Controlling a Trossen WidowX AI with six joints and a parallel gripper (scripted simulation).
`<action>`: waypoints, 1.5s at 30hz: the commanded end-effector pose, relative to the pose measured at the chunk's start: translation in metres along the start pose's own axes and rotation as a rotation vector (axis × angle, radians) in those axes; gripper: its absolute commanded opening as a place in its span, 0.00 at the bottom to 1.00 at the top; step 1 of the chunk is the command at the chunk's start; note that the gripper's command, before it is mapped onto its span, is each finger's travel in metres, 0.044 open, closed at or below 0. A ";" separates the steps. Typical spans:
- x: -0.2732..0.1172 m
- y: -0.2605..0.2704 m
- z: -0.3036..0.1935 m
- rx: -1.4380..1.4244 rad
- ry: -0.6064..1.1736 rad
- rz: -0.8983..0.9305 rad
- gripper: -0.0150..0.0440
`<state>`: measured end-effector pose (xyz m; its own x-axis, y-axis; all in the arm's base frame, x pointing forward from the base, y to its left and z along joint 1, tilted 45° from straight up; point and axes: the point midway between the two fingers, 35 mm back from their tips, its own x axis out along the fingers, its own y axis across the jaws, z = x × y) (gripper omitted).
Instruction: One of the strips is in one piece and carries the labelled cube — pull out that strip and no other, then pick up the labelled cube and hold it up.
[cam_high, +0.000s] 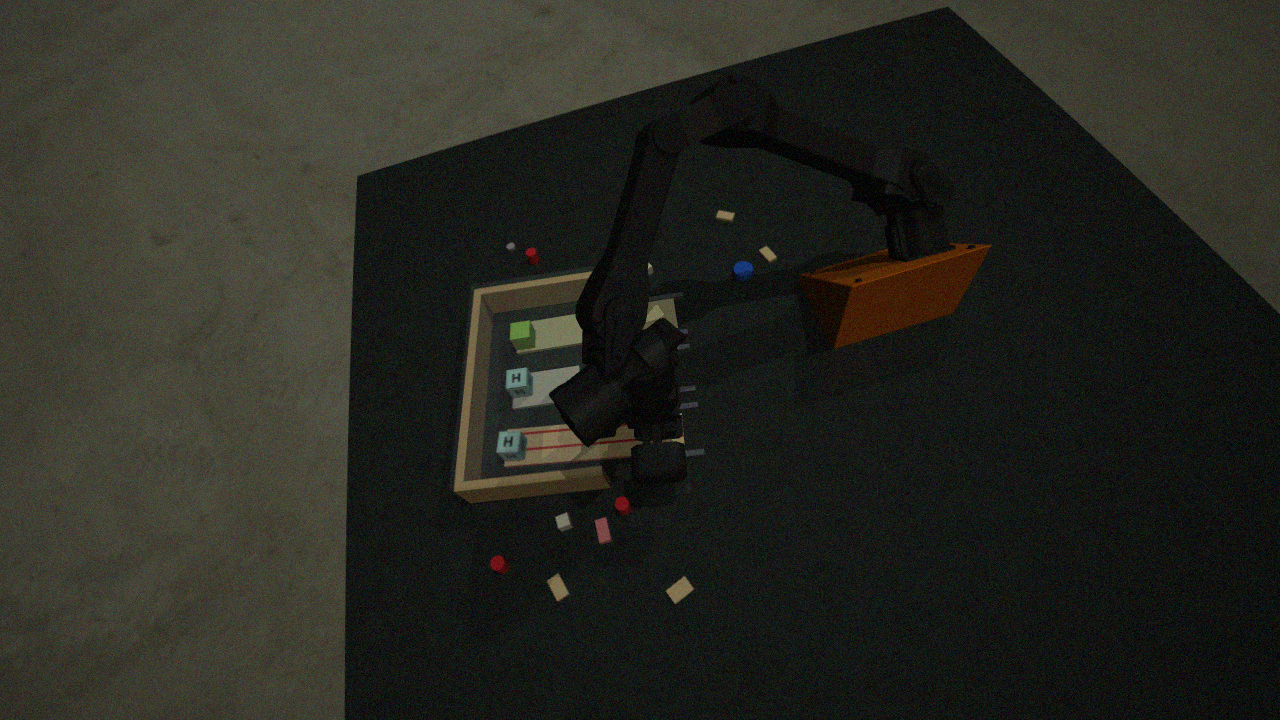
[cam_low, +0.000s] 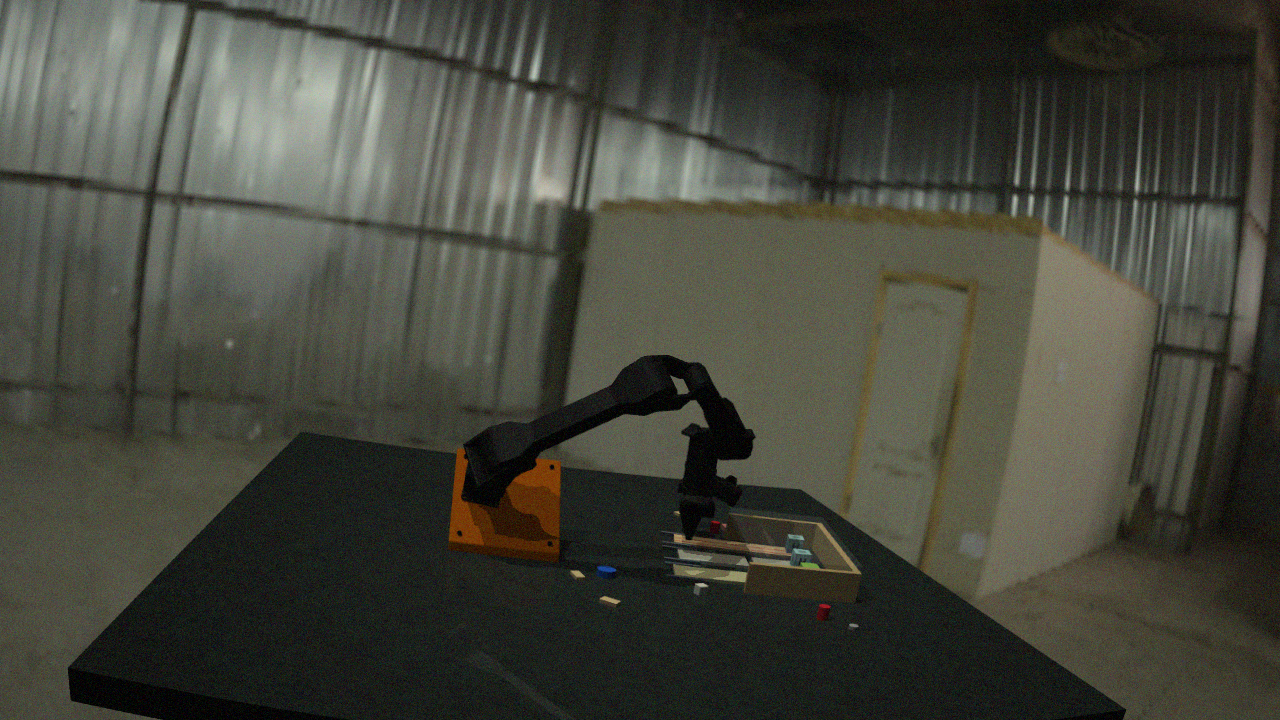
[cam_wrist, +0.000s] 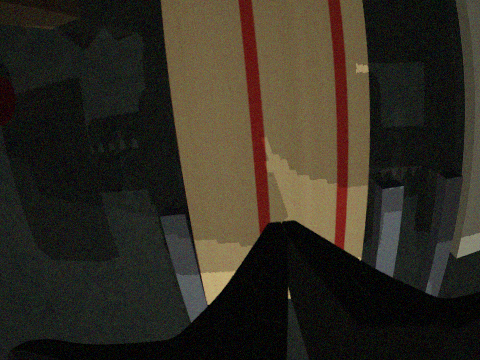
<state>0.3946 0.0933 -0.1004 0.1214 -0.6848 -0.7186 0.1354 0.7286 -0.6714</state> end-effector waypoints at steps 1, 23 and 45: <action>0.005 0.000 0.001 0.000 0.003 -0.006 0.25; 0.006 0.000 -0.017 -0.001 0.003 -0.006 0.25; 0.007 -0.001 -0.050 -0.002 0.005 -0.006 0.25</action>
<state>0.3579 0.0927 -0.1079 0.1406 -0.6888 -0.7112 0.1390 0.7249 -0.6746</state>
